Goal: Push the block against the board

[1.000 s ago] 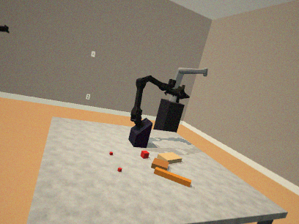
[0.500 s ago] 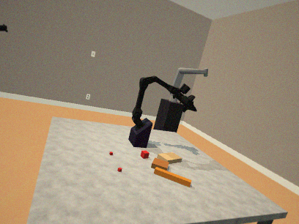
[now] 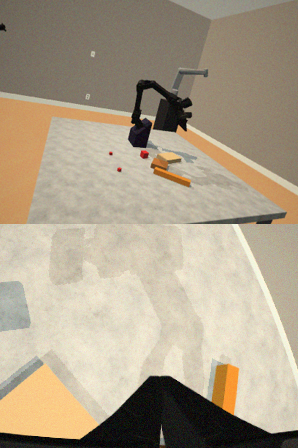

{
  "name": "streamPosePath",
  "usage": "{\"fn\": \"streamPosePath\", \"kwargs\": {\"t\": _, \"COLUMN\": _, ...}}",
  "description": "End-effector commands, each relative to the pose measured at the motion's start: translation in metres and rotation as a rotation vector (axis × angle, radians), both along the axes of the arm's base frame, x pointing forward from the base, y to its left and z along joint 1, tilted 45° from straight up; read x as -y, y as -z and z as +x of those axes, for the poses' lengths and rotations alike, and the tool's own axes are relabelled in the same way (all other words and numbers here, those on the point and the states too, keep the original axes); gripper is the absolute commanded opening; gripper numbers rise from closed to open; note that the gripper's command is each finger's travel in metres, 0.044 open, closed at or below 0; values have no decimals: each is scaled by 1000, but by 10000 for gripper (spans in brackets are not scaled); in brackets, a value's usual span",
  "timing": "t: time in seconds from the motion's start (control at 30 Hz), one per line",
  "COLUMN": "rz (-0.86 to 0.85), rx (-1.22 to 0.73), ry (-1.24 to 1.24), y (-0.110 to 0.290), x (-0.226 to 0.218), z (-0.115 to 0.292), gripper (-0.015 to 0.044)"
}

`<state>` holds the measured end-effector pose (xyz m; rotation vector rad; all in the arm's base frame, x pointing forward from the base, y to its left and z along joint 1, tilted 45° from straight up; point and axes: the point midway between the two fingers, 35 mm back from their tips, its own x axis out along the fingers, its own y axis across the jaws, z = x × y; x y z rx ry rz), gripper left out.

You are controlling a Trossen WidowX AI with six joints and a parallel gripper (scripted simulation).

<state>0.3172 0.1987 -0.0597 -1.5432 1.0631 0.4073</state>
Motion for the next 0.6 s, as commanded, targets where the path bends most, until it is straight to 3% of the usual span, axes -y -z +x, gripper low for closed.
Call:
{"fn": "streamPosePath", "kwargs": {"t": 0.0, "rz": -60, "rx": -51, "ry": 106, "y": -1, "x": 53, "z": 7, "gripper": 0}}
{"fn": "streamPosePath", "kwargs": {"t": 0.27, "rz": -151, "rx": -173, "ry": 333, "y": -3, "x": 157, "z": -1, "gripper": 0}}
{"fn": "streamPosePath", "kwargs": {"t": 0.57, "rz": -212, "rx": -339, "ry": 578, "y": -10, "x": 255, "z": -43, "gripper": 0}}
